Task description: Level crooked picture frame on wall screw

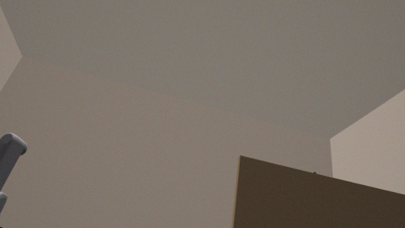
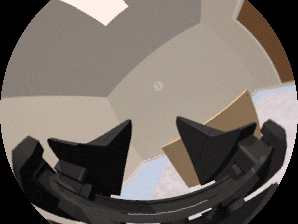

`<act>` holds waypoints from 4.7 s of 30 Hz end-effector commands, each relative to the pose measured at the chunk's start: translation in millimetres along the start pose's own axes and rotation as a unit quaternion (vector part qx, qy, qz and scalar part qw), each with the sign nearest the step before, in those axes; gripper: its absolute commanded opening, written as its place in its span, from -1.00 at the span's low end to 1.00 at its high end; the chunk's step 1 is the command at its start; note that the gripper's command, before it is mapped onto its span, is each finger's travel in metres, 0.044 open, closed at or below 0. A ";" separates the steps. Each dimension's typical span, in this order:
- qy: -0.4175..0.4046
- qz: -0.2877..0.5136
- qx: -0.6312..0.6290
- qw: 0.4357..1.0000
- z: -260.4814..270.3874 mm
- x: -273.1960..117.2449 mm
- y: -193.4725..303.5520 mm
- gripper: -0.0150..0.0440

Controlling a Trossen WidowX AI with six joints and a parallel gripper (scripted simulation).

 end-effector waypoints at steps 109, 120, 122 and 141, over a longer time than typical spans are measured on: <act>0.260 -0.010 0.559 0.787 -126.9 -45.6 32.9 0.39; 0.258 -0.011 0.558 0.789 -130.3 -37.6 36.9 0.39; 0.258 -0.010 0.558 0.788 -136.3 -27.9 43.7 0.39; 0.258 -0.010 0.561 0.787 -171.0 -3.9 84.4 0.39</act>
Point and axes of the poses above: the point midway between the two fingers, 35 mm back from their tips, its own x axis out along the fingers, its own z axis across the jaws, y = z × x, the point moved 8 cm from there along -x, back along the fingers, and after that the axes turned 2 degrees about x, right-handed, at the moved point
